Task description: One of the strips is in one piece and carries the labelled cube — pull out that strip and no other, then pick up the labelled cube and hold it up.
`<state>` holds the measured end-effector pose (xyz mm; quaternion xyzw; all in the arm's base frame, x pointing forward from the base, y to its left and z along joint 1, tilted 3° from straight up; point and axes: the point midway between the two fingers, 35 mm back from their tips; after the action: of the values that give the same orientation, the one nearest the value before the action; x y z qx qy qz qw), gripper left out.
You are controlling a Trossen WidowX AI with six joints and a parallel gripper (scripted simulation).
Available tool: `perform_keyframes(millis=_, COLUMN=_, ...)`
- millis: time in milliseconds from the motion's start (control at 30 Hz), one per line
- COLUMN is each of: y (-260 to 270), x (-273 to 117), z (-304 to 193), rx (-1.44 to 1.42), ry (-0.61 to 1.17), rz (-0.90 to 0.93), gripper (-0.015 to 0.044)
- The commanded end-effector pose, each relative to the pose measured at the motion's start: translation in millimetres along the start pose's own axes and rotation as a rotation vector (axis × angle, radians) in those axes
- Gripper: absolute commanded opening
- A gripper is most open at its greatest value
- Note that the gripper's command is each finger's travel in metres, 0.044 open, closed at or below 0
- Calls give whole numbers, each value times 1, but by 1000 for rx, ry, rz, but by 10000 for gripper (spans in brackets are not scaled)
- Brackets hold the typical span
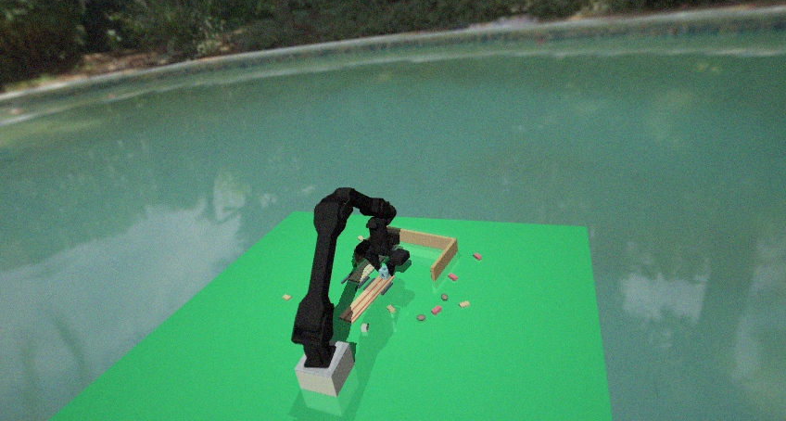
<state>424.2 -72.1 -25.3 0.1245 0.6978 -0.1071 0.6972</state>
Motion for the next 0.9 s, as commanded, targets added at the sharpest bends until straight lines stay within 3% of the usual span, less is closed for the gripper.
perform_keyframes(millis=0, y=-1, x=7, z=-2, rx=0, ry=9, rz=-3, gripper=250)
perform_keyframes(millis=167, y=-1, x=7, z=-2, rx=0, ry=9, rz=-3, gripper=250)
perform_keyframes(millis=300, y=0, x=5, z=-1, rx=0, ry=6, rz=-1, gripper=145)
perform_keyframes(millis=533, y=0, x=5, z=-1, rx=0, ry=6, rz=-1, gripper=98)
perform_keyframes(millis=667, y=-1, x=3, z=-4, rx=0, ry=6, rz=-1, gripper=0)
perform_keyframes(millis=867, y=-4, x=-14, z=-24, rx=0, ry=9, rz=-2, gripper=0)
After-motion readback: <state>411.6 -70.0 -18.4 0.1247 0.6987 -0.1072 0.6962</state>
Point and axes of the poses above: the point midway between the two fingers, 35 mm back from their tips, its own x axis out along the fingers, its own y axis across the jaws, z = x × y, and after that the axes turned 5 degrees about -x, right-handed
